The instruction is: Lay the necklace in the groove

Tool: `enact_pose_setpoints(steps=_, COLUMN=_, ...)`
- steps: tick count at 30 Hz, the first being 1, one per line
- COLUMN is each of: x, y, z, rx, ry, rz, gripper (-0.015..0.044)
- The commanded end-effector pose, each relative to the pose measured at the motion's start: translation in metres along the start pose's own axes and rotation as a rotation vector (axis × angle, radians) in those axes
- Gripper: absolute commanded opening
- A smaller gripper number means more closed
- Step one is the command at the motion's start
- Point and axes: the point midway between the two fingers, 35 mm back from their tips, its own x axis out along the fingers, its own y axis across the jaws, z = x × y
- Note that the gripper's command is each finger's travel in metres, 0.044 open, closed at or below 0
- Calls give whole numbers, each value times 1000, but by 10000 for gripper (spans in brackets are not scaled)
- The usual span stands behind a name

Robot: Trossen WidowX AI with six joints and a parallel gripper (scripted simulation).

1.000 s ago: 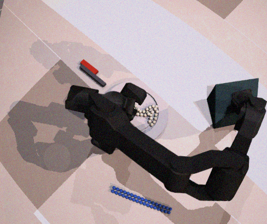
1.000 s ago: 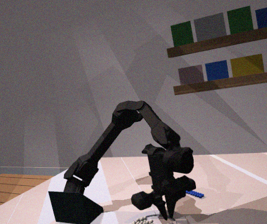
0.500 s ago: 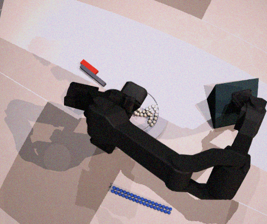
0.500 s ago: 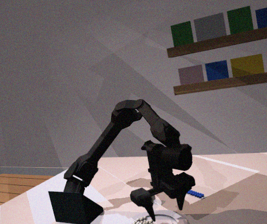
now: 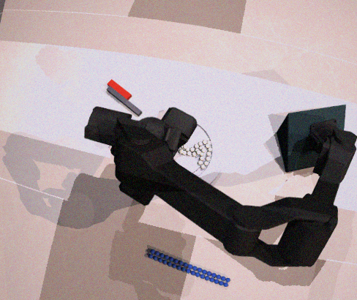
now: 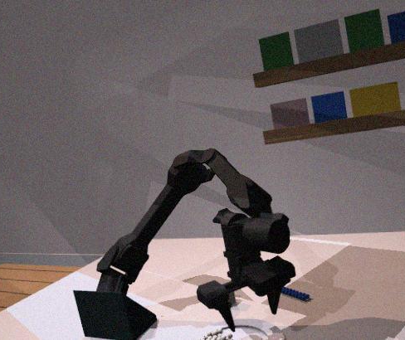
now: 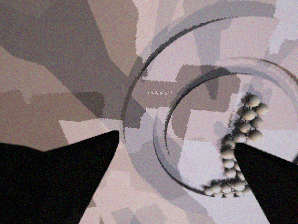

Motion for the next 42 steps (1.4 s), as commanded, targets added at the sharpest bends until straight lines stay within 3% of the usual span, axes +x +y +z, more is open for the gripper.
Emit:
enact_pose_setpoints(steps=1, x=-1, y=0, z=0, rx=-6, ry=-2, rz=-4, gripper=440)
enact_pose_setpoints(steps=8, x=-1, y=0, z=0, rx=-6, ry=-2, rz=-4, gripper=440)
enact_pose_setpoints(steps=20, x=-15, y=-62, z=32, rx=-547, ry=-3, rz=-9, gripper=125)
enact_pose_setpoints(steps=42, x=0, y=-61, z=34, rx=-552, ry=-7, rz=-9, gripper=120)
